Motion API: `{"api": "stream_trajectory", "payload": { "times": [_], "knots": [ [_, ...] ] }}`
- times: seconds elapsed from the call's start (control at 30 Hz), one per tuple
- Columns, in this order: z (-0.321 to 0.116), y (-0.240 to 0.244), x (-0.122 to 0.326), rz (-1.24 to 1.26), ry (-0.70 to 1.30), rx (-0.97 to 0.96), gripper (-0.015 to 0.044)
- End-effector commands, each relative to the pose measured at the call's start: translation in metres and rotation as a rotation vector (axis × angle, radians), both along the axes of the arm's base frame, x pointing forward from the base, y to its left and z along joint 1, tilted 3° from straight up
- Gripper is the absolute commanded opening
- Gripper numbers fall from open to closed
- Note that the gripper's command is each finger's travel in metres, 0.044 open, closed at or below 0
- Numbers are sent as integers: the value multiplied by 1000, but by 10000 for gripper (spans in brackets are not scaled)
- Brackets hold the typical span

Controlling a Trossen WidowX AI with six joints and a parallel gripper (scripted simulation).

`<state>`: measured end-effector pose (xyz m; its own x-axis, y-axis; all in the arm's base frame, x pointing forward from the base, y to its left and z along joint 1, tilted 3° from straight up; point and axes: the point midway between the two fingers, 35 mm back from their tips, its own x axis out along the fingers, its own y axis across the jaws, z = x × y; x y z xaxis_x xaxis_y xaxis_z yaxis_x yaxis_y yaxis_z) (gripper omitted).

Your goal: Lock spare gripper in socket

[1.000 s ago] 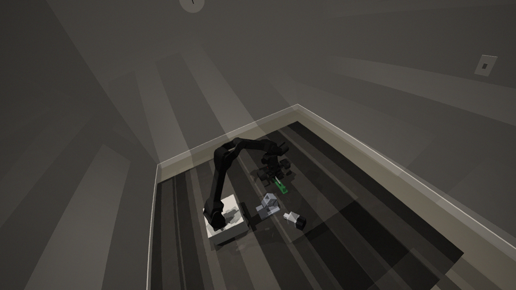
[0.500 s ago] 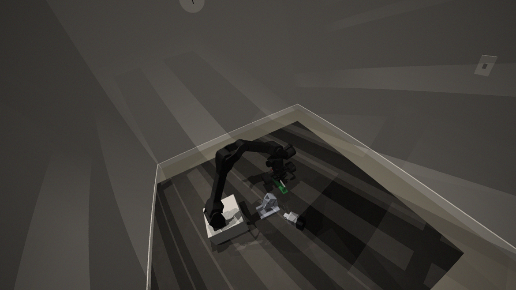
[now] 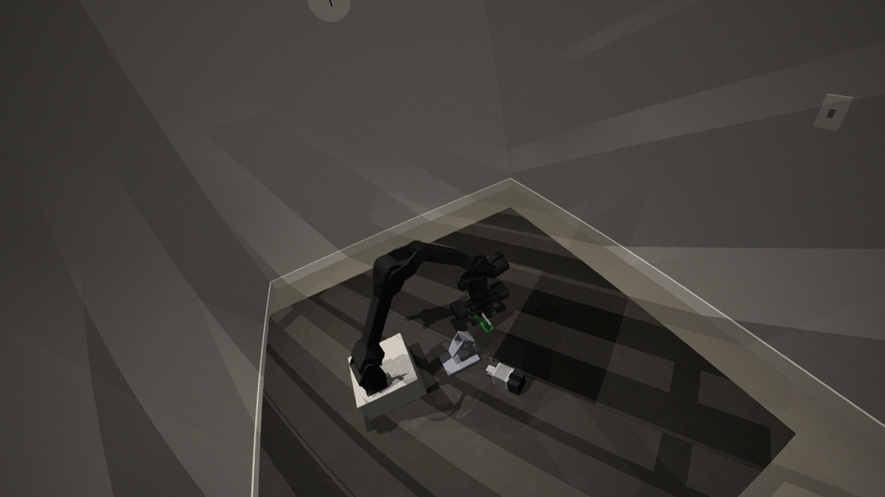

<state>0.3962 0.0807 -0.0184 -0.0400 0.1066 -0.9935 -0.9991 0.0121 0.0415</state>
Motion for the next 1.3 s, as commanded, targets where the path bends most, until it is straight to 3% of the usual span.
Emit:
{"api": "stream_trajectory", "payload": {
  "times": [0.0, 1.27],
  "knots": [
    [-5, 0, 1, 4, -3, 0, 0],
    [-19, 0, 0, 5, 5, -1, 0]
  ]
}}
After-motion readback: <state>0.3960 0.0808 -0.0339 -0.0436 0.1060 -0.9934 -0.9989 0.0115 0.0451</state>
